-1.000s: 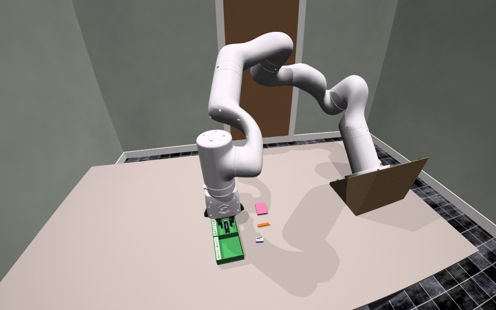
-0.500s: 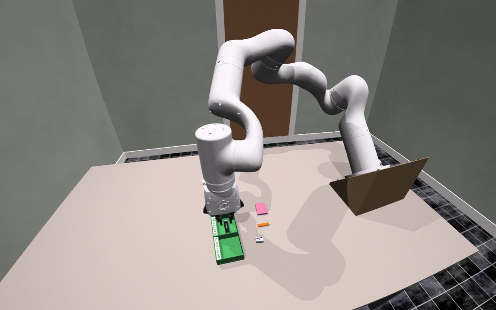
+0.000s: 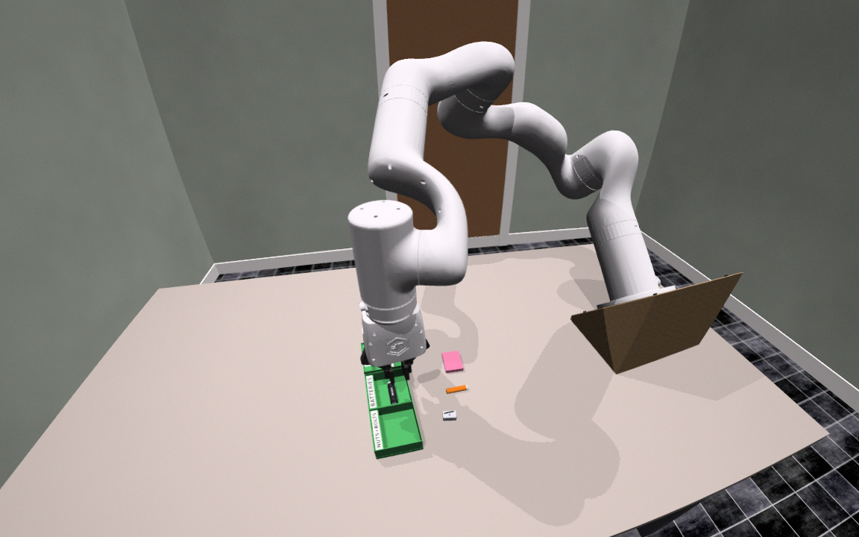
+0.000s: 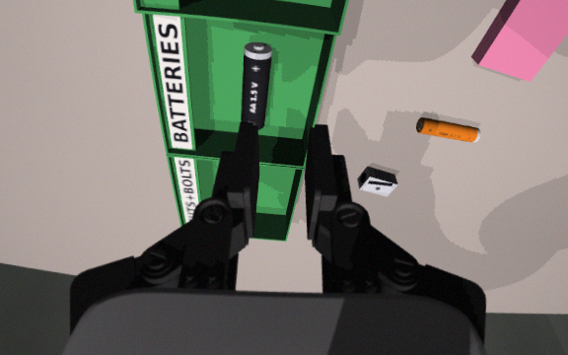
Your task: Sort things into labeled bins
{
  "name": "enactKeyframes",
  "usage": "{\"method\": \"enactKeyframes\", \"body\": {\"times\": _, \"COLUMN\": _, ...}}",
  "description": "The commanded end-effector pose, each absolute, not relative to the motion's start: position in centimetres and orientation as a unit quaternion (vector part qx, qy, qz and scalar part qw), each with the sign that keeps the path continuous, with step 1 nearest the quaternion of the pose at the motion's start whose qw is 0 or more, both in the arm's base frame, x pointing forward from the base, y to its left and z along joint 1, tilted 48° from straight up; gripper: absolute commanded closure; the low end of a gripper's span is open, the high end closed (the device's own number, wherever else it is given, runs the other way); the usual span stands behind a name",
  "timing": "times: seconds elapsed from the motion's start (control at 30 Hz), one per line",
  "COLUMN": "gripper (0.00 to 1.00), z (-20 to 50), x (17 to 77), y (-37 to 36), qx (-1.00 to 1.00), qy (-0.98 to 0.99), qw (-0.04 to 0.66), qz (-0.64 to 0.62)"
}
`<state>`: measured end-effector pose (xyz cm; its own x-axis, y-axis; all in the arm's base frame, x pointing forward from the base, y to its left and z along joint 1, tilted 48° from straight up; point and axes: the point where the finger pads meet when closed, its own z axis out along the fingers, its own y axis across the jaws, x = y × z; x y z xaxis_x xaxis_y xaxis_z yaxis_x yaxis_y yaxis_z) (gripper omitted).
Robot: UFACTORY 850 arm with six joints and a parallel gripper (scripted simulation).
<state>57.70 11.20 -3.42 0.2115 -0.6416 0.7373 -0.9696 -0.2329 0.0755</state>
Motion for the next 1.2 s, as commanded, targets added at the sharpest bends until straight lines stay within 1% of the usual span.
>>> {"method": "enactKeyframes", "body": {"times": 0.0, "gripper": 0.77, "z": -3.5, "x": 54.4, "y": 11.3, "qx": 0.769, "qy": -0.495, "qw": 0.298, "qz": 0.273}}
{"method": "enactKeyframes", "body": {"times": 0.2, "gripper": 0.77, "z": -3.8, "x": 49.4, "y": 11.2, "qx": 0.818, "qy": -0.407, "qw": 0.328, "qz": 0.239}}
{"method": "enactKeyframes", "body": {"times": 0.27, "gripper": 0.77, "z": -3.8, "x": 49.4, "y": 11.2, "qx": 0.818, "qy": -0.407, "qw": 0.328, "qz": 0.239}}
{"method": "enactKeyframes", "body": {"times": 0.3, "gripper": 0.77, "z": -3.8, "x": 48.6, "y": 11.2, "qx": 0.839, "qy": -0.362, "qw": 0.34, "qz": 0.221}}
{"method": "enactKeyframes", "body": {"times": 0.4, "gripper": 0.77, "z": -4.0, "x": 46.3, "y": 11.2, "qx": 0.853, "qy": -0.328, "qw": 0.349, "qz": 0.208}}
{"method": "enactKeyframes", "body": {"times": 0.77, "gripper": 0.77, "z": -4.0, "x": 46.3, "y": 11.2, "qx": 0.901, "qy": -0.156, "qw": 0.38, "qz": 0.14}}
{"method": "enactKeyframes", "body": {"times": 0.83, "gripper": 0.77, "z": -4.0, "x": 46.3, "y": 11.2, "qx": 0.901, "qy": -0.156, "qw": 0.38, "qz": 0.14}}
{"method": "enactKeyframes", "body": {"times": 0.87, "gripper": 0.77, "z": -4.0, "x": 46.3, "y": 11.2, "qx": 0.908, "qy": -0.111, "qw": 0.386, "qz": 0.122}}
{"method": "enactKeyframes", "body": {"times": 1.17, "gripper": 0.77, "z": -4.0, "x": 46.3, "y": 11.2, "qx": 0.915, "qy": 0.018, "qw": 0.399, "qz": 0.066}}
